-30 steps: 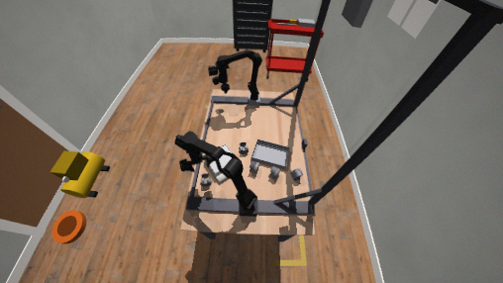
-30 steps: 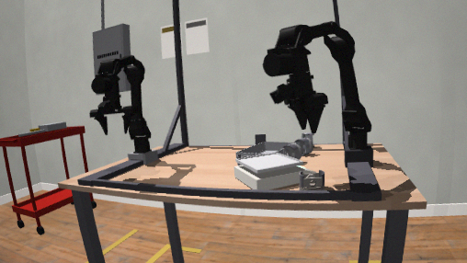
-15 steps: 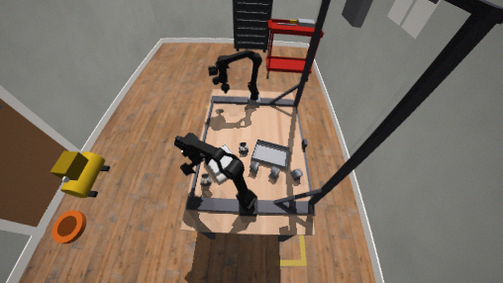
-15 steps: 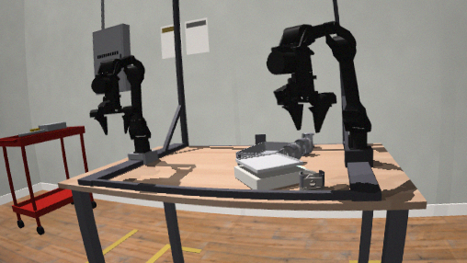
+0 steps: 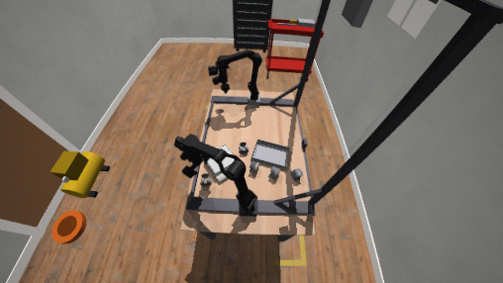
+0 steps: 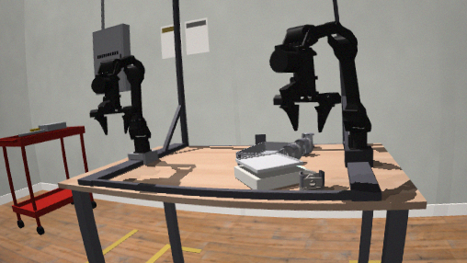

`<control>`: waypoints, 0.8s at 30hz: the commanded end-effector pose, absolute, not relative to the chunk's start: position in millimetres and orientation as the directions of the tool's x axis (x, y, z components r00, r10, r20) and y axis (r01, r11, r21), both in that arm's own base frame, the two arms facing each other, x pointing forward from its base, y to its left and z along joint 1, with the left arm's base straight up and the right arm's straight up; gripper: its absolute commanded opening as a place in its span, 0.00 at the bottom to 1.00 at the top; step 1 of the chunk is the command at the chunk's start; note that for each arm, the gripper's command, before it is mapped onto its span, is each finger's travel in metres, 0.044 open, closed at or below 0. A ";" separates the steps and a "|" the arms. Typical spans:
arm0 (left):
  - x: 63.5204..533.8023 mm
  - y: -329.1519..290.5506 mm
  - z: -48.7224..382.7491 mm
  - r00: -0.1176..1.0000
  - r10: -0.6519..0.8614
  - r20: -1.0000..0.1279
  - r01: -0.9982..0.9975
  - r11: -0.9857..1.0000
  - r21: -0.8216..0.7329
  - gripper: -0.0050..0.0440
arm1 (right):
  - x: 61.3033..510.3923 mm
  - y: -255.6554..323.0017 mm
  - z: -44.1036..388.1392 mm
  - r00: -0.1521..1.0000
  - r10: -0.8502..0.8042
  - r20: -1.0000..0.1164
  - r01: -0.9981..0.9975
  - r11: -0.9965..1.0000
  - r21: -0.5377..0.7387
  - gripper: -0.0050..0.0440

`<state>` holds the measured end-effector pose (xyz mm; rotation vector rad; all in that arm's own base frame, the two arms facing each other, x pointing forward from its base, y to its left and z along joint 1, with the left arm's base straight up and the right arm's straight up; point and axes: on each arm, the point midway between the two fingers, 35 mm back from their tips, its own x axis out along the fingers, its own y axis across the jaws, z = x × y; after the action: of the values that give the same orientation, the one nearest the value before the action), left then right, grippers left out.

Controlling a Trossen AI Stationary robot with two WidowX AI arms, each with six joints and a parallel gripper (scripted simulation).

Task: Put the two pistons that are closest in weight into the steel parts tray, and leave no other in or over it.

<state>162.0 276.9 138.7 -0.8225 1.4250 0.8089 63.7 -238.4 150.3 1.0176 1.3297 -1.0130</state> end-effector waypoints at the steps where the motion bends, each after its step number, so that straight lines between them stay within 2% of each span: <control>1: 162.1 278.8 153.4 0.024 0.040 -0.999 -0.877 0.481 -0.002 0.87 | 64.8 -243.1 158.5 0.006 -0.023 -1.000 0.966 0.258 0.000 0.92; 9: 162.3 279.6 154.2 0.025 0.043 -0.999 -0.868 0.496 -0.001 0.87 | 64.8 -243.1 158.5 0.006 -0.023 -1.000 0.966 0.258 0.000 0.92; 20: 199.0 236.7 156.0 0.033 0.041 -0.999 -0.732 0.681 0.004 0.87 | 64.8 -243.1 158.5 0.006 -0.023 -1.000 0.966 0.258 0.000 0.92; 24: 205.0 229.1 155.8 0.033 0.042 -0.999 -0.738 0.674 0.004 0.87 | 64.8 -243.1 158.5 0.006 -0.023 -1.000 0.966 0.258 0.000 0.92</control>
<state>200.4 235.3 142.8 -0.6516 1.4601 0.6571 63.7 -238.4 150.3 1.0176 1.3297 -1.0130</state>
